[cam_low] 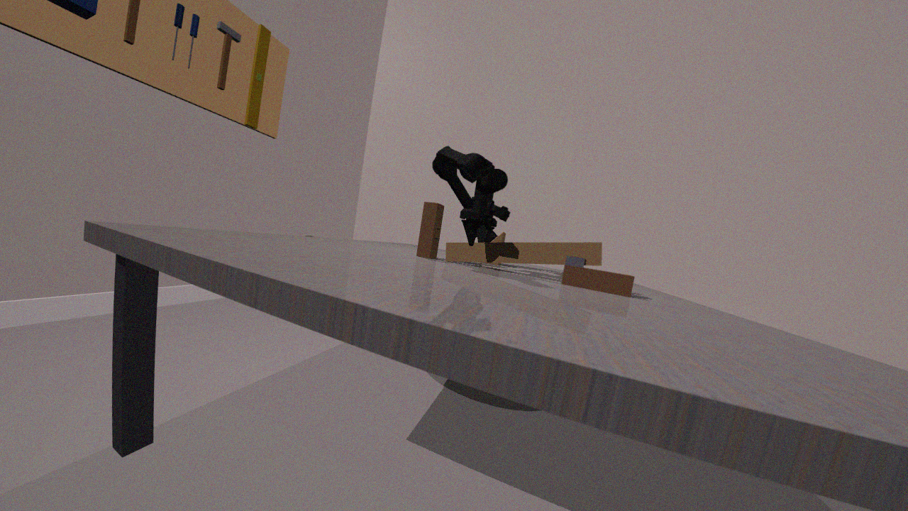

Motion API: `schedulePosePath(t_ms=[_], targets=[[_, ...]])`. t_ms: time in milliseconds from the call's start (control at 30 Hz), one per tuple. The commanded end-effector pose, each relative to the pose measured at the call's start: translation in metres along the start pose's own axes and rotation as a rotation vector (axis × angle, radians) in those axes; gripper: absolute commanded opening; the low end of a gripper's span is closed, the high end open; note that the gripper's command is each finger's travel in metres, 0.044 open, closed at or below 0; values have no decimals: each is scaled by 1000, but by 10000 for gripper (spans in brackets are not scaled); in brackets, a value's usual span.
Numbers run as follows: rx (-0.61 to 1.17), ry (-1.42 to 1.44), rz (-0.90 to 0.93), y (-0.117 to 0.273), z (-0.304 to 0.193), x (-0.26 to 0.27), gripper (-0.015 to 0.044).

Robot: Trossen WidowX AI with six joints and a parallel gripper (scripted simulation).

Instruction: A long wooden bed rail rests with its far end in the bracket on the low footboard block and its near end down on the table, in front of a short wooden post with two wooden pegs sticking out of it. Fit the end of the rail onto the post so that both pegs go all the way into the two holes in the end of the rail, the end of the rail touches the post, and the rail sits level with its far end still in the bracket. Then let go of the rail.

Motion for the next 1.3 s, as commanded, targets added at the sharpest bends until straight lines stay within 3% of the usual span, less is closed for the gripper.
schedulePosePath(t_ms=[0,700,1200,1267], targets=[[6,10,1,-7,0,2,440],[11,9,1,-38,-2,4,440],[11,9,1,-38,-2,4,46],[11,9,1,-38,-2,4,33]])
Point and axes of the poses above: the point midway between the two fingers, 35 mm back from their tips, its own y axis back along the fingers, its own x axis across the jaws, z = x × y, the point moved 2 cm from there along y, back along the fingers, and after that the axes turned 5 degrees about y, right-handed, at the moved point
